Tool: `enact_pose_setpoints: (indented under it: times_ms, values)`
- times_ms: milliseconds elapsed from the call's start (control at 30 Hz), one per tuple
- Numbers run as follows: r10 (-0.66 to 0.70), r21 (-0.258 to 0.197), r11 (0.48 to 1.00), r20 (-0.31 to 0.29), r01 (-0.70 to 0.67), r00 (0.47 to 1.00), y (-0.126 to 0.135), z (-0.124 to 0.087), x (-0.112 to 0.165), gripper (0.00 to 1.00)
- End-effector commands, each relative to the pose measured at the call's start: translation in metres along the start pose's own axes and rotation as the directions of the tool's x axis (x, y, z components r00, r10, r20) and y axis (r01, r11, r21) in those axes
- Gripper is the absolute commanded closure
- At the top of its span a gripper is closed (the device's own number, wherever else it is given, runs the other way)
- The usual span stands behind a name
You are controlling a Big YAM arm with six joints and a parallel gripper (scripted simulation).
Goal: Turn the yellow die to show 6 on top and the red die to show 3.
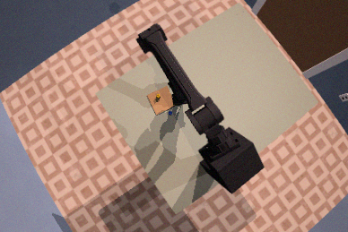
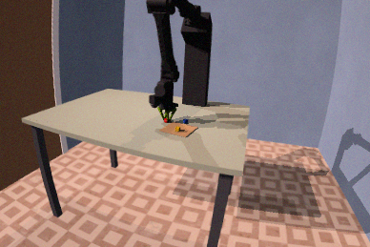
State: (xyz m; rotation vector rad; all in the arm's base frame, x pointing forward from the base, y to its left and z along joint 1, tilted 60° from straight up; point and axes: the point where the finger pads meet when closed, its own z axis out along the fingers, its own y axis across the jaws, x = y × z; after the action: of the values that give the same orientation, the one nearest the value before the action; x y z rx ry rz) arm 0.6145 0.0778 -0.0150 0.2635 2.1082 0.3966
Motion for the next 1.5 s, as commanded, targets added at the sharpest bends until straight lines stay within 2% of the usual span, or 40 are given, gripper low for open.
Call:
enact_pose_setpoints:
  times_ms: [0,1133,1200,1233,1333,1467]
  values:
    - [0.006,0.003,1.000,-0.012,-0.006,1.000,0.000,0.003,0.009,0.85]
    - [0.005,0.003,1.000,-0.013,-0.005,1.000,0.000,0.003,0.009,0.85]
    - [0.007,0.010,1.000,-0.027,-0.007,1.000,-0.004,-0.006,0.018,0.85]
    - [0.005,0.003,1.000,-0.008,-0.005,1.000,0.001,-0.014,0.007,0.85]
    - [0.005,0.006,1.000,0.000,-0.005,1.000,-0.004,-0.026,0.004,0.85]
    - [-0.001,0.013,1.000,-0.006,0.001,1.000,-0.008,-0.055,0.005,0.85]
